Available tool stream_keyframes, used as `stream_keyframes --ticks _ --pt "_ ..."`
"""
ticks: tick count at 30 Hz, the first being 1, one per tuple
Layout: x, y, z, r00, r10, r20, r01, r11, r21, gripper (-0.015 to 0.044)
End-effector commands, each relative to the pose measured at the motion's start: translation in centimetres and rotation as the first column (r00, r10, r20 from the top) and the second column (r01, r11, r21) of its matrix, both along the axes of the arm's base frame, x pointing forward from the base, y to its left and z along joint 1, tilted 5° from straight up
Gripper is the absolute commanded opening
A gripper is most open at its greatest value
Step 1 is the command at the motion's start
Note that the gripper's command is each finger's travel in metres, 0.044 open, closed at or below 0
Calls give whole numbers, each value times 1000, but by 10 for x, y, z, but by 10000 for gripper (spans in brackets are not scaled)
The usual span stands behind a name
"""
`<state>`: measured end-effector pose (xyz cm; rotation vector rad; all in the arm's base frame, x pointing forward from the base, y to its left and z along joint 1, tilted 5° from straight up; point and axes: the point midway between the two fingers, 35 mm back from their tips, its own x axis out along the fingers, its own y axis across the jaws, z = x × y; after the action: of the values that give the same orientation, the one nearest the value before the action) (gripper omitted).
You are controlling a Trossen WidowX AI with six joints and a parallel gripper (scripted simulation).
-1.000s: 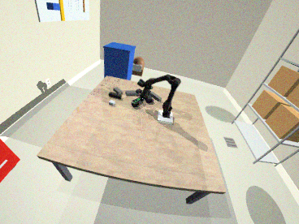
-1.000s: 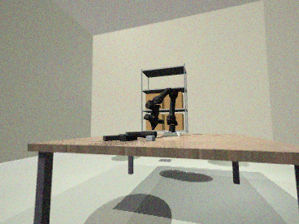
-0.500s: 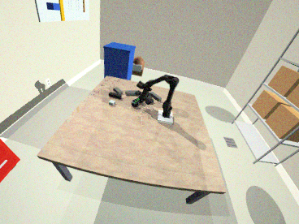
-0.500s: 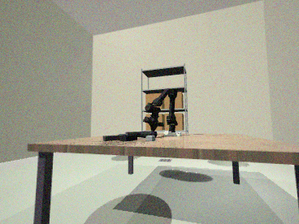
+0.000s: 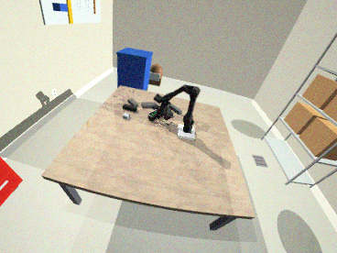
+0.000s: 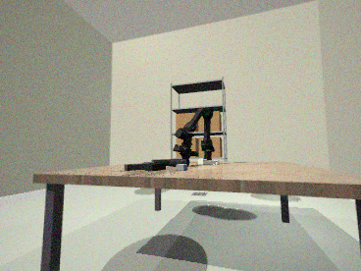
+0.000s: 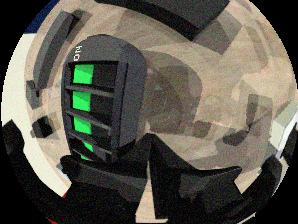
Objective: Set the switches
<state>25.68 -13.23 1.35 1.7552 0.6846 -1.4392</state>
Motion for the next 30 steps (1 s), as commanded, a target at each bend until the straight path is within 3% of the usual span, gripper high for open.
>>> stream_keyframes --ticks 1,30 --pt "0 -1 -1 1000 -6 0 6 1000 -1 0" --pt "17 -12 -1 1000 -6 1 6 1000 -2 0"
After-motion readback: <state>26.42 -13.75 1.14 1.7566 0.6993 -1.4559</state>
